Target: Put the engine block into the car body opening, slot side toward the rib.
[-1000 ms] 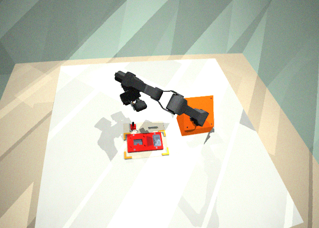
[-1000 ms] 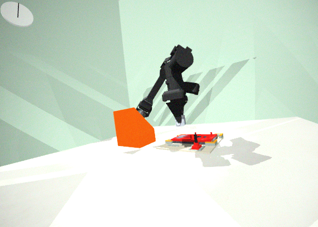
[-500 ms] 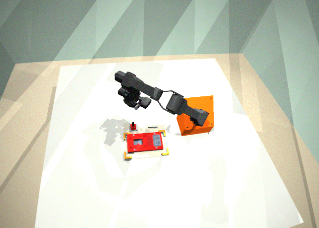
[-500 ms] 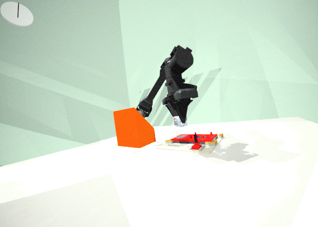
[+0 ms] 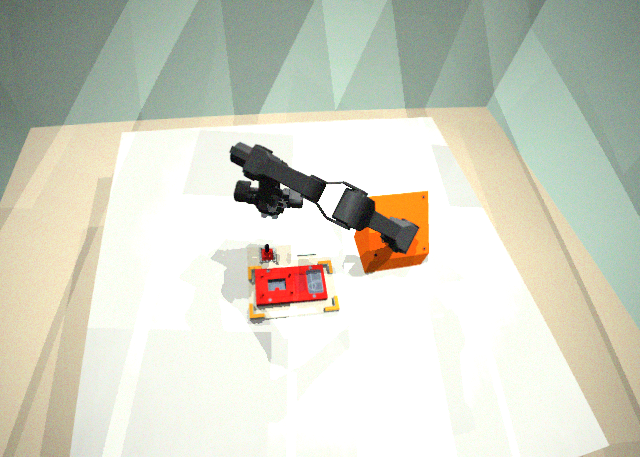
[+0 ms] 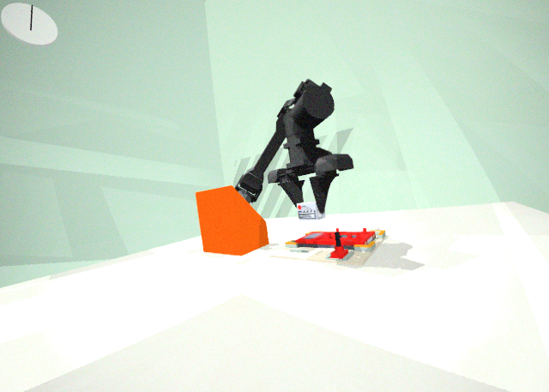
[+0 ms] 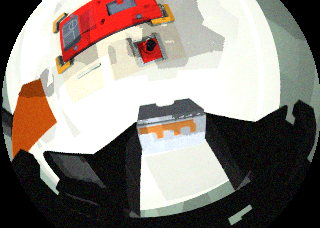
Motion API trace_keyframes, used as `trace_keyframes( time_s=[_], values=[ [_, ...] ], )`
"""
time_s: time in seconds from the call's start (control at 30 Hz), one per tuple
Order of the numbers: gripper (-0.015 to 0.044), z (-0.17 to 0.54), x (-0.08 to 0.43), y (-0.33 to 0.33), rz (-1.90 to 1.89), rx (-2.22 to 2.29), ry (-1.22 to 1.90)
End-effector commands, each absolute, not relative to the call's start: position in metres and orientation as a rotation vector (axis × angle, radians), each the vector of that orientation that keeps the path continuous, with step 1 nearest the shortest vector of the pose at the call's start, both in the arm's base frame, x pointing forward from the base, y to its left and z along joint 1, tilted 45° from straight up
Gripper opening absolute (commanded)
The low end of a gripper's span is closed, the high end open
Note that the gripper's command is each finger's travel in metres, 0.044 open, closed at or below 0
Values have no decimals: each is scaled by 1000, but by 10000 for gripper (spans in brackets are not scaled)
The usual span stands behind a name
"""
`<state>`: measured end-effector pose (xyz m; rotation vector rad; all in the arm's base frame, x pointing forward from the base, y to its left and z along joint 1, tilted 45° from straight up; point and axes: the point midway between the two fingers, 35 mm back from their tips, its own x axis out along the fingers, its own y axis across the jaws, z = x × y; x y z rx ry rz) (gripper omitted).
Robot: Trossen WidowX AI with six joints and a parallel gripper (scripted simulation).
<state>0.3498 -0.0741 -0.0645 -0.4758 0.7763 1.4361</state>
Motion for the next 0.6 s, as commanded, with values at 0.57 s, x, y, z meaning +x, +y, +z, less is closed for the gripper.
trace_keyframes(
  time_s=[0.57],
  values=[
    [0,-90,348,-49,1497,-578,679]
  ],
)
